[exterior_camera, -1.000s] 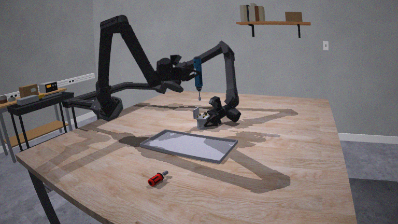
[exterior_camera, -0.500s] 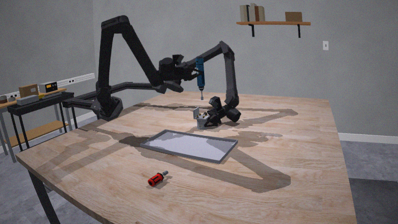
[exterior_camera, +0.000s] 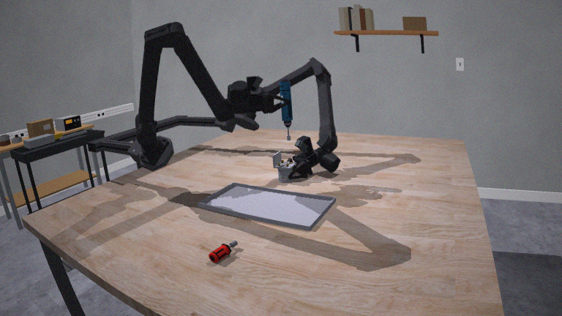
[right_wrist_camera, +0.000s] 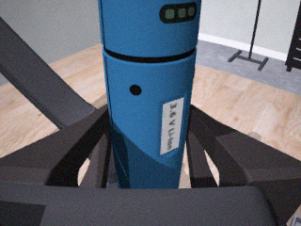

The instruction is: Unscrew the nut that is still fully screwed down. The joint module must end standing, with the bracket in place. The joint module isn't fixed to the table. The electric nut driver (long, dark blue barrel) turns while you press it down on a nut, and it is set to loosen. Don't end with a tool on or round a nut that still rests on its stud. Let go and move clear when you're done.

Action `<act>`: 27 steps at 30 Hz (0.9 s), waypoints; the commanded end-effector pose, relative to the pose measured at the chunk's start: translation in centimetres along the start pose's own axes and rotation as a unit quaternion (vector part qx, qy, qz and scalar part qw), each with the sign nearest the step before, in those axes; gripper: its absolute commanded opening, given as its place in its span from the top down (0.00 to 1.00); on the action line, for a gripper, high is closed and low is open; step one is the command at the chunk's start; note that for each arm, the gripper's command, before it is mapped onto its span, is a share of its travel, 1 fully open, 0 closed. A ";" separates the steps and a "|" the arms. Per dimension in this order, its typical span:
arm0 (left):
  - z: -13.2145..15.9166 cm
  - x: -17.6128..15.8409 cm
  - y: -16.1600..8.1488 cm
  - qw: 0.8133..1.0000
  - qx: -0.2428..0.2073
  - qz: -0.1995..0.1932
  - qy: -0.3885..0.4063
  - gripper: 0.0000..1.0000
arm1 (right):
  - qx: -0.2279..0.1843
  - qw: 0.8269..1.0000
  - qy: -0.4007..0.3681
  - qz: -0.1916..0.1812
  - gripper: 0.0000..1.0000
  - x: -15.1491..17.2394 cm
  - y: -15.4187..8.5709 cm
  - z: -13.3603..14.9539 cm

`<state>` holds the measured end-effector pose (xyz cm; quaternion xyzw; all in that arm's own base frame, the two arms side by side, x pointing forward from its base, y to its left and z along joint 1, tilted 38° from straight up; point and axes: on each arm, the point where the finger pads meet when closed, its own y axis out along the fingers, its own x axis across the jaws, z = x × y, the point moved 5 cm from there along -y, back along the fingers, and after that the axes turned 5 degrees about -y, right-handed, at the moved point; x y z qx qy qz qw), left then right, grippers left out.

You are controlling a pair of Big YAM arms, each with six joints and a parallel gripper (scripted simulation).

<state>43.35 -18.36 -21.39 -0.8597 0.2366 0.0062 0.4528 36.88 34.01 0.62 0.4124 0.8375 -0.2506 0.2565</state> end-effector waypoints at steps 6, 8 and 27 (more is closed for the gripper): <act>-1.5 0.2 0.8 1.000 0.004 0.007 0.016 0.41 | -0.020 1.000 -0.002 0.013 0.58 -0.8 2.4 -1.4; -1.5 0.2 0.8 1.000 0.004 0.007 0.016 0.41 | -0.023 1.000 -0.002 0.015 0.58 -1.0 2.5 -1.7; -1.5 0.2 0.8 1.000 0.004 0.007 0.016 0.41 | -0.024 1.000 -0.002 0.017 0.58 -1.4 2.6 -2.0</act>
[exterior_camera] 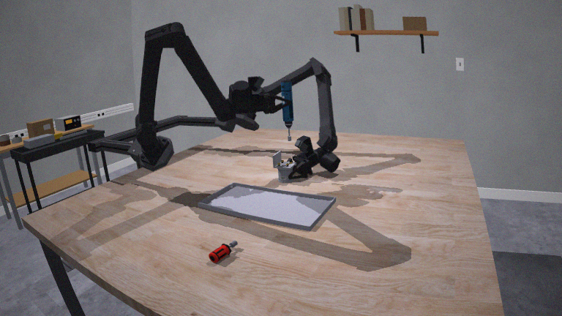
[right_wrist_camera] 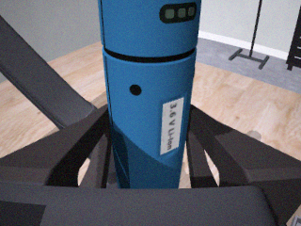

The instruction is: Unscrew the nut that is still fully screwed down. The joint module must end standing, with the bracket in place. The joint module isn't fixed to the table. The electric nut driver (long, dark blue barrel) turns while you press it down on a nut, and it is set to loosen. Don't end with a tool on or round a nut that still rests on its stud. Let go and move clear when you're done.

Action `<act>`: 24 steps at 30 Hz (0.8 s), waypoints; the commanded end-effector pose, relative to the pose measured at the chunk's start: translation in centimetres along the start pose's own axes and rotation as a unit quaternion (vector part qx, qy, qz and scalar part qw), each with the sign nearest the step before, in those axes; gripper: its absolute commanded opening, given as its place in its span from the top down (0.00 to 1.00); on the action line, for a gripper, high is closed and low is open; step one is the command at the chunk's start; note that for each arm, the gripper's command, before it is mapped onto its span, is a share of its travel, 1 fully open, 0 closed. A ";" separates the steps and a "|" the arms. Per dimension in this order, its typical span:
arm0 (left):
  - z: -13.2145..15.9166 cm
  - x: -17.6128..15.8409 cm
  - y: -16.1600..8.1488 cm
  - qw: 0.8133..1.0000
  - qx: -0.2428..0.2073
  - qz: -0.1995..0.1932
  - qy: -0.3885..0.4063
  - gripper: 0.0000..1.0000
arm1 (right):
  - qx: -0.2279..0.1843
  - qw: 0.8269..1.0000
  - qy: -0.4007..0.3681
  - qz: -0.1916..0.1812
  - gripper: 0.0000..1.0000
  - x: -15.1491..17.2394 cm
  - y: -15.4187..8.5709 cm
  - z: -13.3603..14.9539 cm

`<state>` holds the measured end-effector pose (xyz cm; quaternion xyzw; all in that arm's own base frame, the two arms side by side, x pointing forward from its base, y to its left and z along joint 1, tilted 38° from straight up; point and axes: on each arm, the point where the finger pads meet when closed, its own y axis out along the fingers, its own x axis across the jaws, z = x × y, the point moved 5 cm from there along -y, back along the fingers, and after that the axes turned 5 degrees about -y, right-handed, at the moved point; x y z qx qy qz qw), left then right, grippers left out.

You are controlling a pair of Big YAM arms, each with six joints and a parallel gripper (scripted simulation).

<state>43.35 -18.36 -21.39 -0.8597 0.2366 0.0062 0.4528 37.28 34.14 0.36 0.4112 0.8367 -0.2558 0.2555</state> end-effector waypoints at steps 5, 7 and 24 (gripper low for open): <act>-1.5 0.2 0.8 1.000 0.004 0.007 0.016 0.41 | -0.030 0.999 -0.001 0.019 0.58 -1.4 2.1 -2.4; -1.5 0.2 0.8 1.000 0.004 0.007 0.016 0.41 | -0.026 0.999 -0.001 0.018 0.58 -1.4 2.1 -2.2; -1.5 0.2 0.8 1.000 0.004 0.007 0.016 0.41 | -0.024 0.999 -0.002 0.021 0.58 -1.2 2.1 -0.9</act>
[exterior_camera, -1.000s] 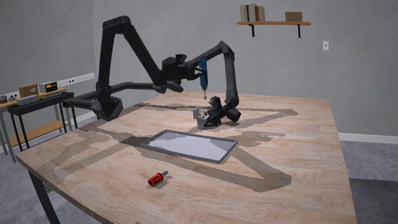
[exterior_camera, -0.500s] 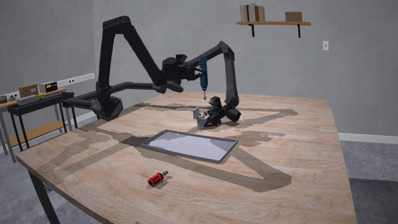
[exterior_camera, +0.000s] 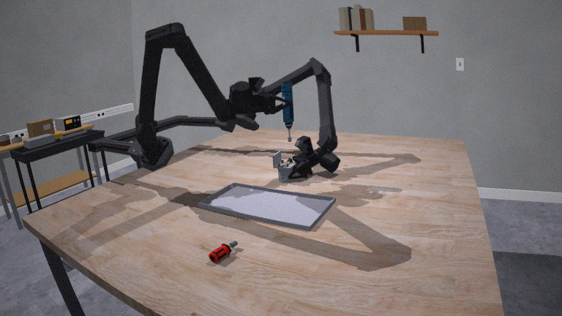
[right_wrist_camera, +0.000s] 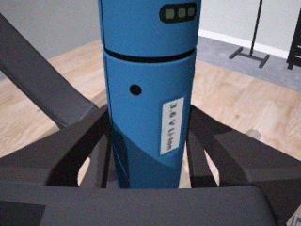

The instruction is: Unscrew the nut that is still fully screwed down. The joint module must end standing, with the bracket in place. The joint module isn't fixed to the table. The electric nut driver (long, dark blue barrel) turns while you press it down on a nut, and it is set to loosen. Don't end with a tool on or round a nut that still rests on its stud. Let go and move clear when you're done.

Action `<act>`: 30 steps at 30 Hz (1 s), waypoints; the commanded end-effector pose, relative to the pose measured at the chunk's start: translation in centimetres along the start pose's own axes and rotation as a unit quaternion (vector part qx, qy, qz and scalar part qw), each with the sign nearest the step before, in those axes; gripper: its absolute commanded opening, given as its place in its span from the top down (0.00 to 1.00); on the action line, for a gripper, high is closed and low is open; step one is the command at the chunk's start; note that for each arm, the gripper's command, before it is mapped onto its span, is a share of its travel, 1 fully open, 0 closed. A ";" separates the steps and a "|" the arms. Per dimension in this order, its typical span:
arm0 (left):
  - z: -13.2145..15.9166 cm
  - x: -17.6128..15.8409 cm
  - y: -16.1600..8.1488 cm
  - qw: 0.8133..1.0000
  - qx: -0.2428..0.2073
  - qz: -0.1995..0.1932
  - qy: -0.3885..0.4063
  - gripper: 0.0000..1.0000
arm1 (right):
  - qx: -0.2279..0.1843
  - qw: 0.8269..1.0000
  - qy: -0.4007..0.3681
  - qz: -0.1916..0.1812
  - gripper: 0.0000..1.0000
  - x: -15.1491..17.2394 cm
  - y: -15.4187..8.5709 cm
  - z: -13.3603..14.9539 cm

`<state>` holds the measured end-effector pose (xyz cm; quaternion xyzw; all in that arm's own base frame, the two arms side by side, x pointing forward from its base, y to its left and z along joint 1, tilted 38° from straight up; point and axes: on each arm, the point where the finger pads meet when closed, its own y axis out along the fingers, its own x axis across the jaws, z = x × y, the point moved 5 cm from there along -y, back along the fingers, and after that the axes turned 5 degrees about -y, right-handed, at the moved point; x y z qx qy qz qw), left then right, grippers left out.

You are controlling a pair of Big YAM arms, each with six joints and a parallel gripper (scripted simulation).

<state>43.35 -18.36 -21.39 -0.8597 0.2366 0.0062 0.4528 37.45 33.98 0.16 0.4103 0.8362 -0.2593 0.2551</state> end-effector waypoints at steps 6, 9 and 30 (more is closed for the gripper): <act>-1.5 0.2 0.8 1.000 0.004 0.007 0.016 0.41 | -0.033 0.999 0.000 0.026 0.58 -1.5 2.0 -1.1; -1.5 0.2 0.8 1.000 0.004 0.007 0.016 0.41 | -0.027 0.999 -0.001 0.024 0.58 -1.2 2.0 -0.1; -1.5 0.2 0.8 1.000 0.004 0.007 0.016 0.41 | -0.044 0.999 -0.001 0.026 0.58 -1.2 1.9 -0.8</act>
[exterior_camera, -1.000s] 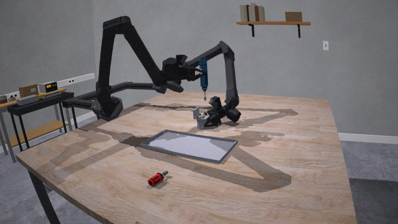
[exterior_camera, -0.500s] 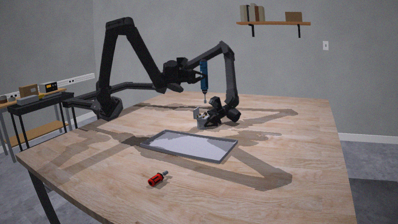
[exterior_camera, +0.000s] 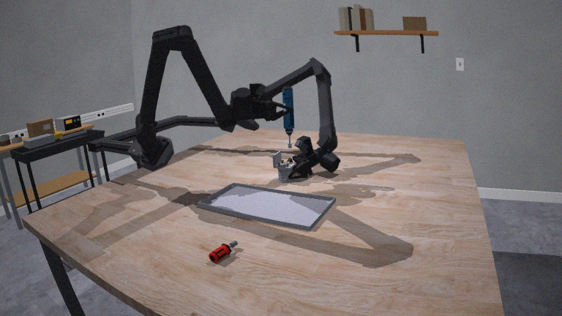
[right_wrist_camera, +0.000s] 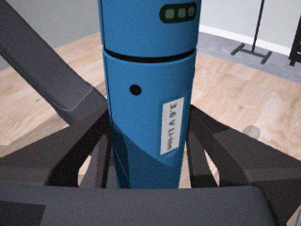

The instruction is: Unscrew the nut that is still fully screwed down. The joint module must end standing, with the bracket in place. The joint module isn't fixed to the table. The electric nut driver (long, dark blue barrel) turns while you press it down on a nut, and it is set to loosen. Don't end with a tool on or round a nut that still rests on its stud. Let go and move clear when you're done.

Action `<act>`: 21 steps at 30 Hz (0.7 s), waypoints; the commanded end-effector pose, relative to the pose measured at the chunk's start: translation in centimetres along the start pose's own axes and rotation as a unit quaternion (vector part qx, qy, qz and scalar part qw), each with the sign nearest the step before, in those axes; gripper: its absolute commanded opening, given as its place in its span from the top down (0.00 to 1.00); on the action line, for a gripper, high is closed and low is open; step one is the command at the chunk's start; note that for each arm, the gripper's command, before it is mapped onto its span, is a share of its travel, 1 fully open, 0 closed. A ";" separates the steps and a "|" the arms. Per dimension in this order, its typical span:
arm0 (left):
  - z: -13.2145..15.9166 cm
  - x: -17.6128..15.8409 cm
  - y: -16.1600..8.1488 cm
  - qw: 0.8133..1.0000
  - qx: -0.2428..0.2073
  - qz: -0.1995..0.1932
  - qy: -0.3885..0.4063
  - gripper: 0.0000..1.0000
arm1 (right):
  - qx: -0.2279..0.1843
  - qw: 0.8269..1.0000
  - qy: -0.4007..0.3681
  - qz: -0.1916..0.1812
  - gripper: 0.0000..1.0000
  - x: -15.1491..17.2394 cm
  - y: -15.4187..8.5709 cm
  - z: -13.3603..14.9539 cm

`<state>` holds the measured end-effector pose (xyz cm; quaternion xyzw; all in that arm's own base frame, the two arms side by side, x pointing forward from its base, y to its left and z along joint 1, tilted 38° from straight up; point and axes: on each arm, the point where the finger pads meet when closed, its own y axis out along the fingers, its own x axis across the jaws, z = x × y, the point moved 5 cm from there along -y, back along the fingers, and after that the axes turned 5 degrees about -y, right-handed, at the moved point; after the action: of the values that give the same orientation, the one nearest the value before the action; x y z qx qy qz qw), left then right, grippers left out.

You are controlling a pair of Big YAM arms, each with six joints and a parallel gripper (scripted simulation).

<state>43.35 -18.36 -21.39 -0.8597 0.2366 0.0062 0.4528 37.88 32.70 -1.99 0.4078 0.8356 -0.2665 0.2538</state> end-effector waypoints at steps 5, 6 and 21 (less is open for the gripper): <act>-1.5 0.2 0.8 1.000 0.004 0.007 0.016 0.41 | -0.051 0.998 0.001 0.031 0.58 -1.7 1.7 -3.4; -1.5 0.2 0.8 1.000 0.004 0.007 0.016 0.41 | -0.051 0.998 0.001 0.031 0.58 -1.8 1.7 -3.4; -1.5 0.2 0.8 1.000 0.004 0.007 0.016 0.41 | -0.034 0.999 0.000 0.027 0.58 -1.4 1.7 -1.0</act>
<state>43.35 -18.36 -21.39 -0.8597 0.2366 0.0062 0.4528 37.97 32.67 -1.88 0.4083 0.8362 -0.2617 0.2562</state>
